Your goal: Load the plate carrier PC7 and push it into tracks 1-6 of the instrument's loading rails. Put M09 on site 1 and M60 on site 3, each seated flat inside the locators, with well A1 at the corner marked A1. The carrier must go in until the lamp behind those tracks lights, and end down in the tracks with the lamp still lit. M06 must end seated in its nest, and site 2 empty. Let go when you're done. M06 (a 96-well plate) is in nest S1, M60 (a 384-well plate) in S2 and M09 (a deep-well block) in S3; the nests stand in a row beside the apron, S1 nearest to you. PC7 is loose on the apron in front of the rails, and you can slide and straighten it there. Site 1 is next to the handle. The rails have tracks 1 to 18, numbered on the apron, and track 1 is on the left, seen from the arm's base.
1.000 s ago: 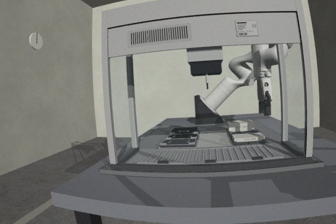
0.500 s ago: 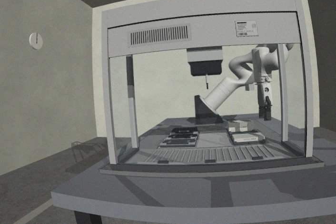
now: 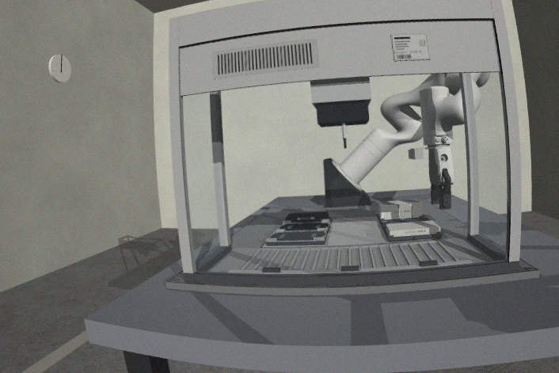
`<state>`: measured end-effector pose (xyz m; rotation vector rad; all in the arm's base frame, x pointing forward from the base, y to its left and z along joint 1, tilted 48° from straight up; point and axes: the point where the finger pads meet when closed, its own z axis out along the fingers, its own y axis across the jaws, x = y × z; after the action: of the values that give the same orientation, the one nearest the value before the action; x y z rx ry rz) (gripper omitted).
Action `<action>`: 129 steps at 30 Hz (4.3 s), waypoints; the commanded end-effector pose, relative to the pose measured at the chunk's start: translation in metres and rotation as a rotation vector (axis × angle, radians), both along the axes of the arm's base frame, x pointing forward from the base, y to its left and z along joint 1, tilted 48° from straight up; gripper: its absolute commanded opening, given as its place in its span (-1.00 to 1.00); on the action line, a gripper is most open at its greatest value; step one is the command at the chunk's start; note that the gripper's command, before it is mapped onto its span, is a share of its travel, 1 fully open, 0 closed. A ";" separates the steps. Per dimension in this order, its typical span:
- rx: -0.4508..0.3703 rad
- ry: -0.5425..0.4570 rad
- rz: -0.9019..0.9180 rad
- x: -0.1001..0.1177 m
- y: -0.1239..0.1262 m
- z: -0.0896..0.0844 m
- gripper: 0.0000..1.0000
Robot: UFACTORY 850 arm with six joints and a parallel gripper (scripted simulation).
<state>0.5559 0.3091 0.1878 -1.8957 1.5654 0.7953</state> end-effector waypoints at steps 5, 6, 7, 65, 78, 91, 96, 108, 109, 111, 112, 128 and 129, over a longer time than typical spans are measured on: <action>0.001 -0.002 -0.001 0.000 0.008 -0.007 1.00; 0.001 -0.002 -0.001 0.000 0.010 -0.008 1.00; 0.001 -0.002 -0.001 -0.001 0.011 -0.010 1.00; 0.001 -0.002 -0.001 -0.003 0.032 -0.029 1.00; 0.001 -0.002 -0.001 -0.003 0.029 -0.031 1.00; 0.001 -0.002 -0.001 -0.002 0.025 -0.036 1.00; 0.001 -0.002 -0.001 -0.001 0.024 -0.037 1.00; 0.001 -0.002 -0.001 -0.001 0.020 -0.041 1.00; 0.001 -0.002 -0.001 -0.001 0.020 -0.041 1.00; 0.001 -0.002 -0.001 -0.001 0.019 -0.042 1.00; 0.001 -0.002 -0.001 0.000 0.019 -0.043 1.00; 0.001 -0.002 -0.001 0.001 0.014 -0.048 1.00; 0.001 -0.002 -0.001 0.001 0.014 -0.048 1.00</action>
<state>0.5553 0.3251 0.1407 -1.8952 1.5644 0.7964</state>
